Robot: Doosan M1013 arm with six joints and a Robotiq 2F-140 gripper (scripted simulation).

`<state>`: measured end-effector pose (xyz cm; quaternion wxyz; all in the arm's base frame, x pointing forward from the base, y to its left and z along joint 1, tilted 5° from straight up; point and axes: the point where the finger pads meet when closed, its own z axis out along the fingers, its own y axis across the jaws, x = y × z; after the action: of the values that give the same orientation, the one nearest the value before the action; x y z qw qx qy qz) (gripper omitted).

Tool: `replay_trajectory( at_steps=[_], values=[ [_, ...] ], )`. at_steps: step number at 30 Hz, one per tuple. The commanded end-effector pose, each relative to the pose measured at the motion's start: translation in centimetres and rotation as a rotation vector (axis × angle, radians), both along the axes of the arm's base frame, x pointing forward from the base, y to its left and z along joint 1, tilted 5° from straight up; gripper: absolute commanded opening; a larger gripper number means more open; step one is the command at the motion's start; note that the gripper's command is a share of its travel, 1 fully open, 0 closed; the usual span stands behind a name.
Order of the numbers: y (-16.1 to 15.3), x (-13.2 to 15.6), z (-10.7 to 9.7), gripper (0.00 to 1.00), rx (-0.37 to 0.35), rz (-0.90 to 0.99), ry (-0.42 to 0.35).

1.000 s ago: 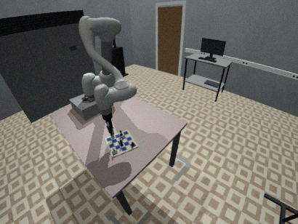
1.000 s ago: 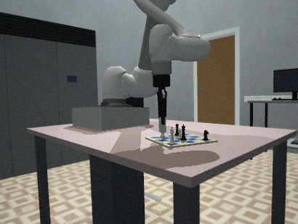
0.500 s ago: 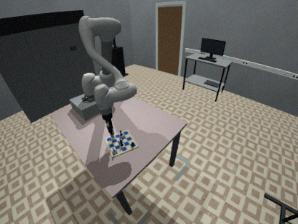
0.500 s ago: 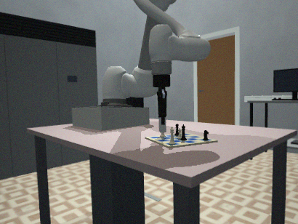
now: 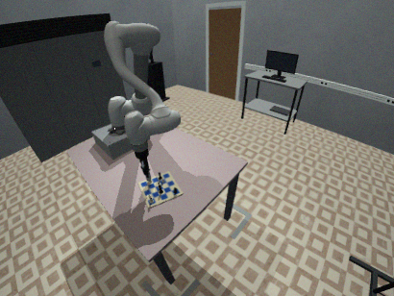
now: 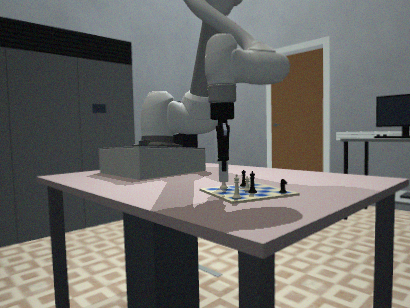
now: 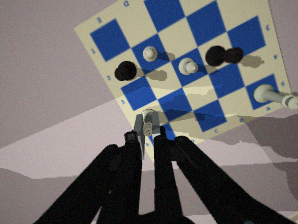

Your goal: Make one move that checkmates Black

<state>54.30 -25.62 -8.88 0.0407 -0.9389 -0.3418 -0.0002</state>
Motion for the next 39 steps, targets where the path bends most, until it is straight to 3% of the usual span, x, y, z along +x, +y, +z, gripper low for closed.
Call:
replay_trajectory(
  at_steps=[1,25,29,37,39],
  values=[
    [0.0,0.0,0.0,0.00,0.000,0.000,0.000],
    [0.0,0.0,0.3,0.00,0.000,0.000,0.000],
    [-0.1,0.1,1.9,0.00,0.000,0.000,0.000],
    [-0.6,0.2,7.7,0.00,0.000,0.000,0.000],
    [-0.6,0.2,8.3,0.00,0.000,0.000,0.000]
  ],
)
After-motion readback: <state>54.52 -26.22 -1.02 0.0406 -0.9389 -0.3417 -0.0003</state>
